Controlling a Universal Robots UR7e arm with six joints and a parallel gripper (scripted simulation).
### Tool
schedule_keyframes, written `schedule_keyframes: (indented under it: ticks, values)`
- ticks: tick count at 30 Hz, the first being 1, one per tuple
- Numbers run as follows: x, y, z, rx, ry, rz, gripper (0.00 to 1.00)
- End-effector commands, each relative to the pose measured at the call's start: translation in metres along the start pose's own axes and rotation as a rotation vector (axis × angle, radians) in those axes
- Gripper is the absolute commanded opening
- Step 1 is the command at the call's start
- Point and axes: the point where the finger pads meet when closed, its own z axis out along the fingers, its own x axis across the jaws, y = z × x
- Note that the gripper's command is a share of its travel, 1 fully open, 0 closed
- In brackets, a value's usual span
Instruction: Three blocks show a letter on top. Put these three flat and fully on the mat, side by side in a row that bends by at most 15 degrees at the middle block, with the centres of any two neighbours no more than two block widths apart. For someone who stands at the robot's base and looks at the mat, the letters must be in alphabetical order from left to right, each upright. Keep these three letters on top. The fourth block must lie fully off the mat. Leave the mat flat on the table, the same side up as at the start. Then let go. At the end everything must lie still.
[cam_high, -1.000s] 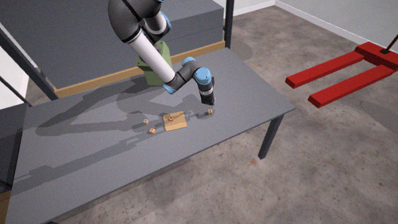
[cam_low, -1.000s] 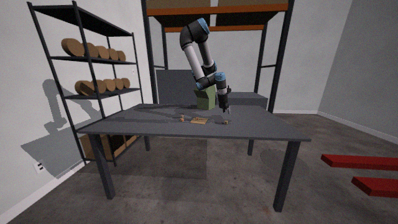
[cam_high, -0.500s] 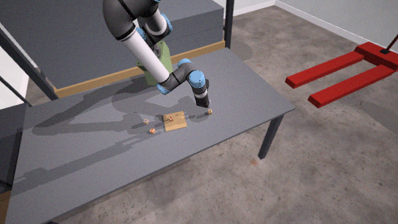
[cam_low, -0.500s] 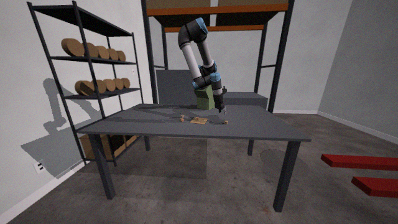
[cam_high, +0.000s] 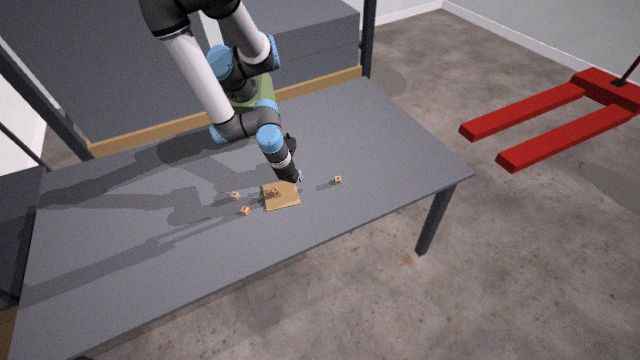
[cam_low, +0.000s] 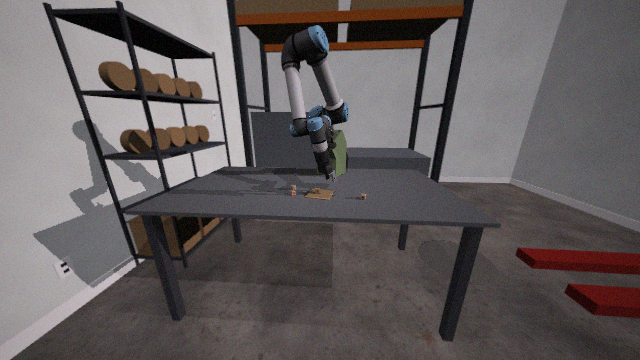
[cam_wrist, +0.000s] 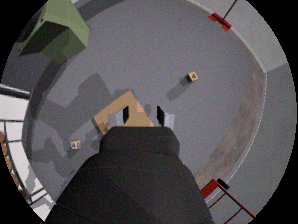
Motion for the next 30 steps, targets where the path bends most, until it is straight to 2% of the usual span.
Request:
schedule_keyframes:
  ticks: [1,5,10,30]
  values:
    - [-0.038,0.013,-0.007,0.003,0.007,-0.02,1.0]
    - [-0.065,0.021,-0.012,-0.003,0.009,-0.02,1.0]
    - [-0.081,0.025,-0.015,-0.009,0.01,-0.021,1.0]
    - [-0.084,0.027,-0.016,-0.011,0.01,-0.022,1.0]
